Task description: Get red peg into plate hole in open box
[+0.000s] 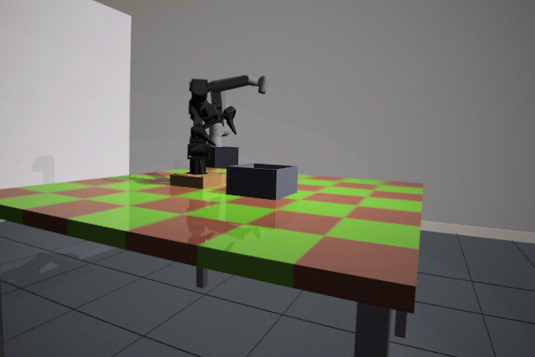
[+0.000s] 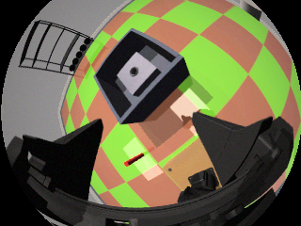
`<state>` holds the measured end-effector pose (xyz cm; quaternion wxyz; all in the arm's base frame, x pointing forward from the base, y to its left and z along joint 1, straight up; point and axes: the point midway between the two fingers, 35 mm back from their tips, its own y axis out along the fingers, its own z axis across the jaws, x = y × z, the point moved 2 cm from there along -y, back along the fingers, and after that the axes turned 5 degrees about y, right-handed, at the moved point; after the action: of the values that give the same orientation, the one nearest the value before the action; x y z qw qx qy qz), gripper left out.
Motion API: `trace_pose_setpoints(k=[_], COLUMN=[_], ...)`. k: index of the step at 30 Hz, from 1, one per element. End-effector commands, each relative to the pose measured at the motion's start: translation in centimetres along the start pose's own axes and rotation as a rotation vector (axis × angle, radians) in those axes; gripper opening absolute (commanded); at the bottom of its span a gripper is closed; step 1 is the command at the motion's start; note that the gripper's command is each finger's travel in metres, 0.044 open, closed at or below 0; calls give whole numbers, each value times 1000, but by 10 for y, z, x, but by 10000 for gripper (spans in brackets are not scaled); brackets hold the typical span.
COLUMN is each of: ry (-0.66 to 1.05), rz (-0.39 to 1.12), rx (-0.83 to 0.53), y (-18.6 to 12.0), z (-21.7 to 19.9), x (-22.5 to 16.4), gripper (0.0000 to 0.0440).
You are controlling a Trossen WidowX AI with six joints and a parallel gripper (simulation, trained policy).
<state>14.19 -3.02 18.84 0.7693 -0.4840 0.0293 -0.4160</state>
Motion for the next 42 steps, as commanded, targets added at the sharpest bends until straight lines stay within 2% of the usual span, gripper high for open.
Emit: trace_pose_setpoints(k=[1, 10, 19, 31, 42], ry=[68, 225, 295, 299, 240], rz=[70, 247, 348, 394, 399], rx=[-34, -178, -343, -528, -627], y=[3, 16, 30, 51, 70], z=[3, 13, 28, 52, 70], x=[-5, -20, -36, -68, -108], gripper=[440, 440, 440, 440, 440])
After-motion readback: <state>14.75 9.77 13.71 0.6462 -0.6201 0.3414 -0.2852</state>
